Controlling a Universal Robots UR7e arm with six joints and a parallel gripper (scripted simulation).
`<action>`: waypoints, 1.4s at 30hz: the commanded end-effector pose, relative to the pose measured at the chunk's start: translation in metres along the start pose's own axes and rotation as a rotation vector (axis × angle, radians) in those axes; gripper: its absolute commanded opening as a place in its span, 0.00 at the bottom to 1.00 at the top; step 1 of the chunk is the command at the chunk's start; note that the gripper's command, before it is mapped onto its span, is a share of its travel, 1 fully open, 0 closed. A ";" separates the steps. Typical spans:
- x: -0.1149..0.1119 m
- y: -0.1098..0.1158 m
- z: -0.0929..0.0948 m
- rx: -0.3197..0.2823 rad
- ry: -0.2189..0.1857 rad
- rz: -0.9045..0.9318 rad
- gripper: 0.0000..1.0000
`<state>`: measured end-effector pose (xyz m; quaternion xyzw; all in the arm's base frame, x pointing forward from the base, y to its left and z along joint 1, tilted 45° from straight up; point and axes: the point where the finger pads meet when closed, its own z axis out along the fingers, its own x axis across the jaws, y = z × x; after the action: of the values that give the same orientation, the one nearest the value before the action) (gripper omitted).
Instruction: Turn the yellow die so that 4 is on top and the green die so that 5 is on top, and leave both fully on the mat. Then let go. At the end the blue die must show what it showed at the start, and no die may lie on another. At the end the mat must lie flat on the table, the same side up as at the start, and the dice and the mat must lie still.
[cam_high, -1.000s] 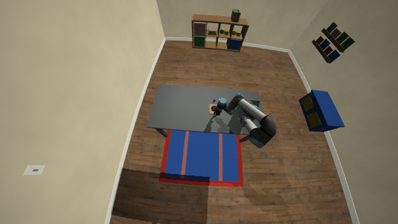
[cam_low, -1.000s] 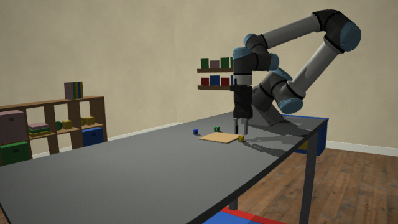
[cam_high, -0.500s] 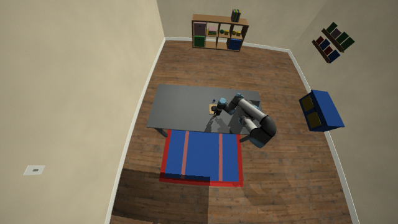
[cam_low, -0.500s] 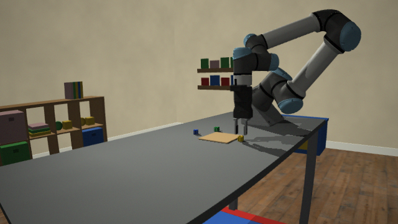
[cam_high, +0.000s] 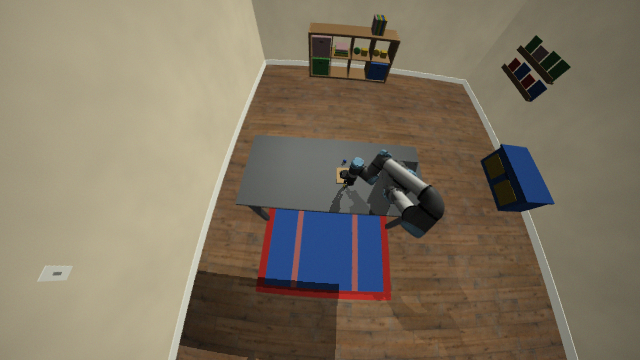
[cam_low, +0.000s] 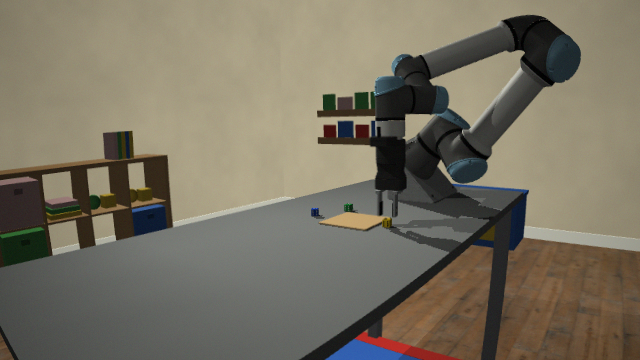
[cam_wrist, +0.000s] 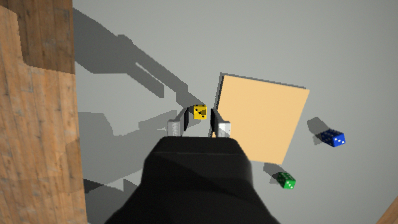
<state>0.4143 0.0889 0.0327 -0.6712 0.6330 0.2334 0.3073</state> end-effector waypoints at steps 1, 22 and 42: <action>0.000 0.000 0.000 0.001 0.000 0.000 0.70; 0.000 0.000 0.012 0.001 0.001 0.000 0.70; 0.000 0.000 0.024 0.001 0.000 0.000 0.70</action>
<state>0.4160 0.1058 0.0159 -0.6711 0.6329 0.2335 0.3073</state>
